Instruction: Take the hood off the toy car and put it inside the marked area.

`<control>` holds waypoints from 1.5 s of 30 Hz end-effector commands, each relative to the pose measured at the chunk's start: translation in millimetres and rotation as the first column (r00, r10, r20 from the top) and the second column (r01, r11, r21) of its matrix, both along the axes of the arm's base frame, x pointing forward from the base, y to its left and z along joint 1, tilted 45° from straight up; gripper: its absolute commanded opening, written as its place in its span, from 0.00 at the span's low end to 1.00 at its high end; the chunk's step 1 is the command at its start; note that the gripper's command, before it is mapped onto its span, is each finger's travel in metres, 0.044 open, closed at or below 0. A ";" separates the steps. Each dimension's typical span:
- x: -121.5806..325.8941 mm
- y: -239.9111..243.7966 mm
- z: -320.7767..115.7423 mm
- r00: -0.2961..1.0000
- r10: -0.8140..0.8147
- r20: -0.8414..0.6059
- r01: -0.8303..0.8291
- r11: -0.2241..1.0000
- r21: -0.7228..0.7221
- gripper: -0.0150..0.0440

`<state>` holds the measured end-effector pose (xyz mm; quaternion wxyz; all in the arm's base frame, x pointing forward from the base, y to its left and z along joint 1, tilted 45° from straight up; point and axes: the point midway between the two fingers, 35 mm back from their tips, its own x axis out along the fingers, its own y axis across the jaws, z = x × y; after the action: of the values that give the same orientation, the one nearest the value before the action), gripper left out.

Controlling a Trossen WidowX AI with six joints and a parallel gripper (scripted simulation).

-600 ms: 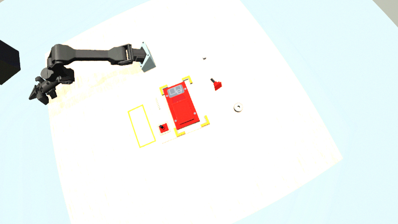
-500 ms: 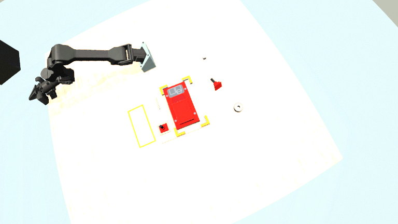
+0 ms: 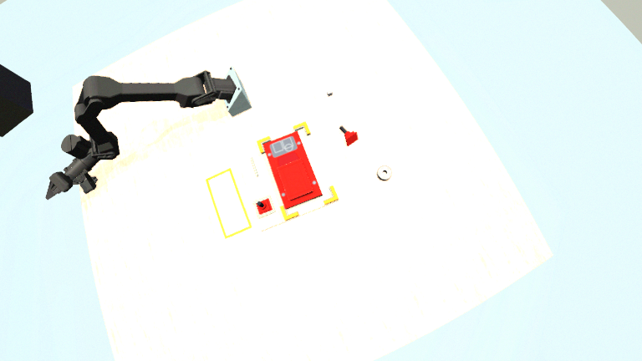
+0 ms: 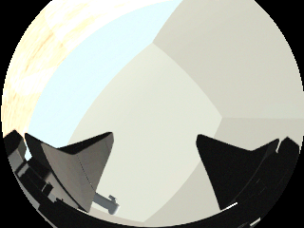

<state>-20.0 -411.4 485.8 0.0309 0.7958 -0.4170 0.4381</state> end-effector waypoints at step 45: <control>426.2 51.3 -210.1 0.404 -0.056 0.913 -0.904 -0.175 0.390 1.00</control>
<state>379.2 -376.9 310.8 -0.7912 0.5090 -0.1691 0.2937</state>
